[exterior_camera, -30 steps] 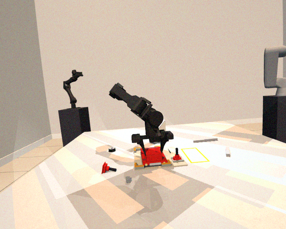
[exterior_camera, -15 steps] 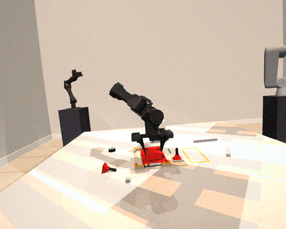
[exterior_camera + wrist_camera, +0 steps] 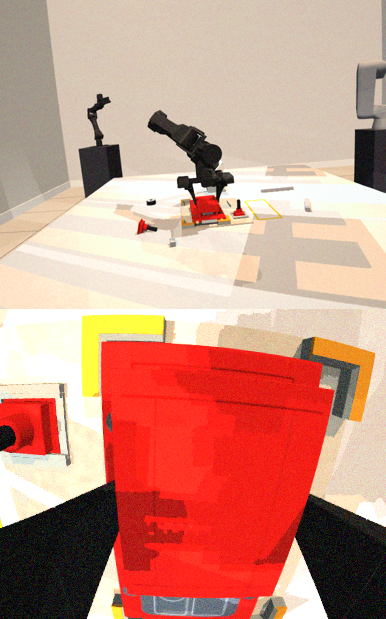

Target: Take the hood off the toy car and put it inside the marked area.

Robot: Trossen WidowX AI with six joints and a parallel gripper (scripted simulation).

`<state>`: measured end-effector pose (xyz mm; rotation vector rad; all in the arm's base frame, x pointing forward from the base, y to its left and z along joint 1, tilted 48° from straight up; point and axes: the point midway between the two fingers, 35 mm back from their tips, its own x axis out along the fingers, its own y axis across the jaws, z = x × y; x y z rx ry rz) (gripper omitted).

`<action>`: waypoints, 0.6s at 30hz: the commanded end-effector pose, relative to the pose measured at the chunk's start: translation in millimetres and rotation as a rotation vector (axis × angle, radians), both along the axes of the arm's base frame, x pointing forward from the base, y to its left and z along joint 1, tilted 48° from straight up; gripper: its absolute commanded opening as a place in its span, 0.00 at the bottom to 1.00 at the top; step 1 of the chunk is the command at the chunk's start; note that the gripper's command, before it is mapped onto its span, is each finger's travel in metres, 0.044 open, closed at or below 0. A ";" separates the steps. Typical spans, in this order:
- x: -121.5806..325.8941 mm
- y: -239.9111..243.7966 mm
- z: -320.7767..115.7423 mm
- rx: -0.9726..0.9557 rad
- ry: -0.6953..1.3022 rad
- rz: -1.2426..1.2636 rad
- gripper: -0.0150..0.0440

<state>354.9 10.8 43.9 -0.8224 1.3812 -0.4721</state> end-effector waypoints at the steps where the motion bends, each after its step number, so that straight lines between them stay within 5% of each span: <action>1: 0.1 3.4 2.1 0.005 -0.005 -0.001 0.25; 18: -3.3 20.5 17.1 0.006 -0.004 0.000 0.25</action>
